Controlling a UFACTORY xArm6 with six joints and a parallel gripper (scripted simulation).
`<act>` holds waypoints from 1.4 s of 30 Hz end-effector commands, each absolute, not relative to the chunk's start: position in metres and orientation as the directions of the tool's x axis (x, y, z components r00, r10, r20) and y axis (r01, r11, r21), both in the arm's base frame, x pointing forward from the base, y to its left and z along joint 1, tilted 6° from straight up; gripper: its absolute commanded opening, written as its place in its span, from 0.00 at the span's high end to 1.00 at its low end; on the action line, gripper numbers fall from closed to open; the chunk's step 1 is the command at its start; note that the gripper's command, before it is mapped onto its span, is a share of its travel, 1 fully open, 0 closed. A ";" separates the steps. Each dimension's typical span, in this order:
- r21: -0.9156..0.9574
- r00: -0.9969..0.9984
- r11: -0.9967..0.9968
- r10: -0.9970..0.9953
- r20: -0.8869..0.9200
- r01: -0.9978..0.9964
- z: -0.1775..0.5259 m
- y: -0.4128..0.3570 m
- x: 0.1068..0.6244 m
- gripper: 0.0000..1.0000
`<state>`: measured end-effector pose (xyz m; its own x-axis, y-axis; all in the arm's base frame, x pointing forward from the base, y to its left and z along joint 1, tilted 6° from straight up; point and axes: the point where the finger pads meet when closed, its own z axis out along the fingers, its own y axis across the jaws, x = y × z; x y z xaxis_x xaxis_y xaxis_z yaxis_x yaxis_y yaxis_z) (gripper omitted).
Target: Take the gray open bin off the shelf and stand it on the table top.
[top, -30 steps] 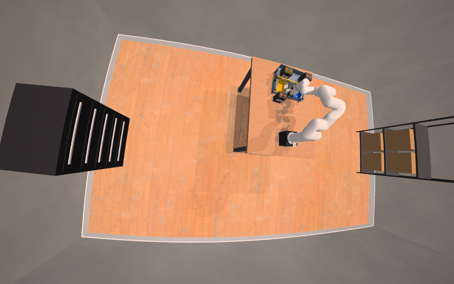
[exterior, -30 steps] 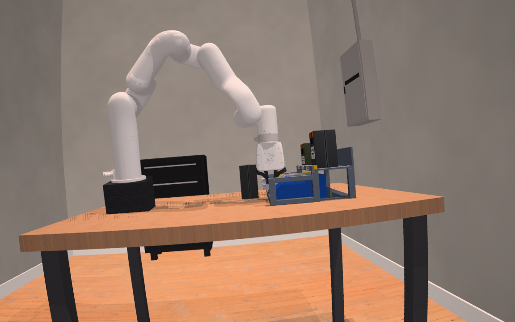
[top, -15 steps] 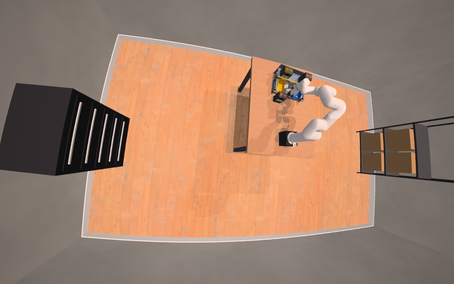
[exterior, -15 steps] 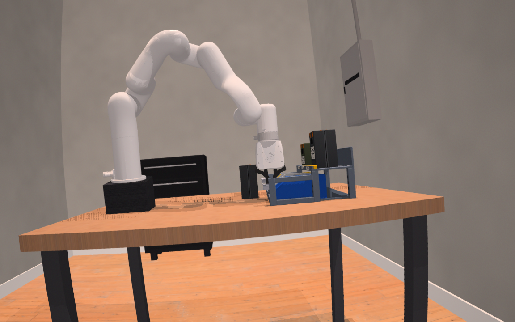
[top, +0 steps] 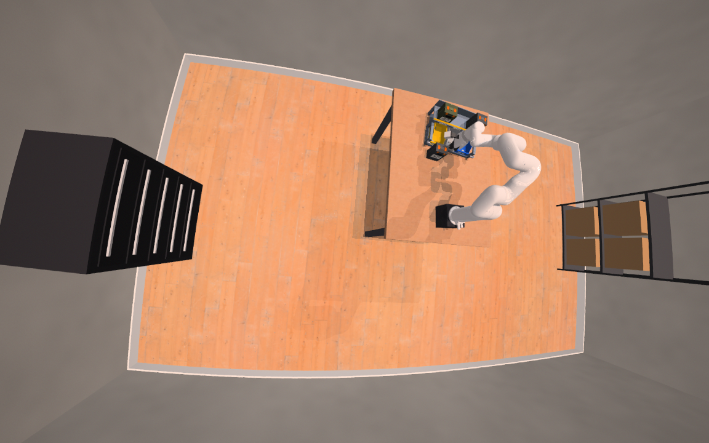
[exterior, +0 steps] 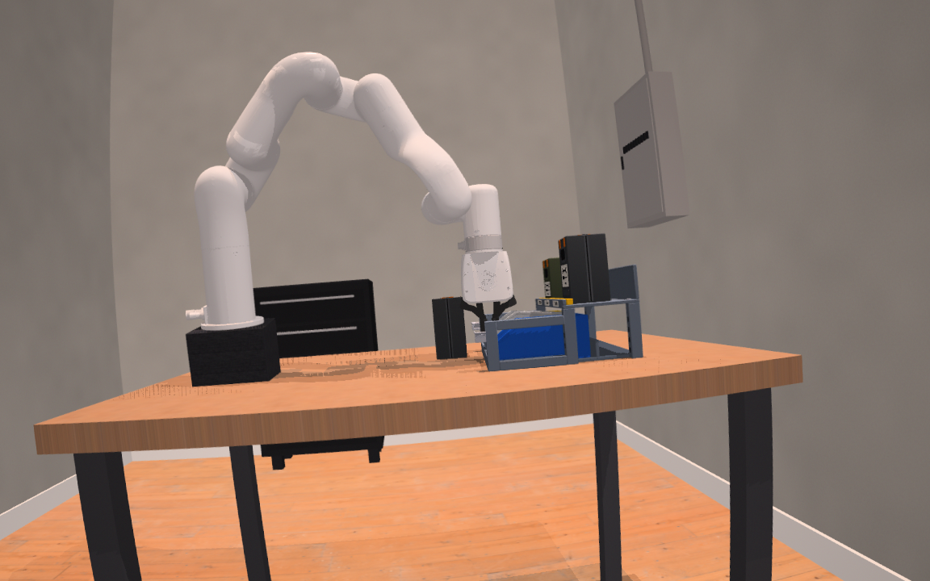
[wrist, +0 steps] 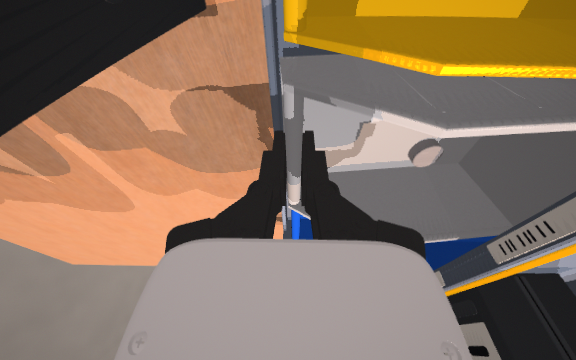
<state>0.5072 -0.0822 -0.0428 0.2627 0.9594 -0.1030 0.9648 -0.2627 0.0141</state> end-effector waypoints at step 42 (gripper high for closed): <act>0.021 0.263 -0.262 0.959 -0.102 0.965 -0.033 -0.066 0.452 1.00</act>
<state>0.4512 -0.0658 -0.0342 0.2625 0.9595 -0.1024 0.9648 -0.2624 0.0154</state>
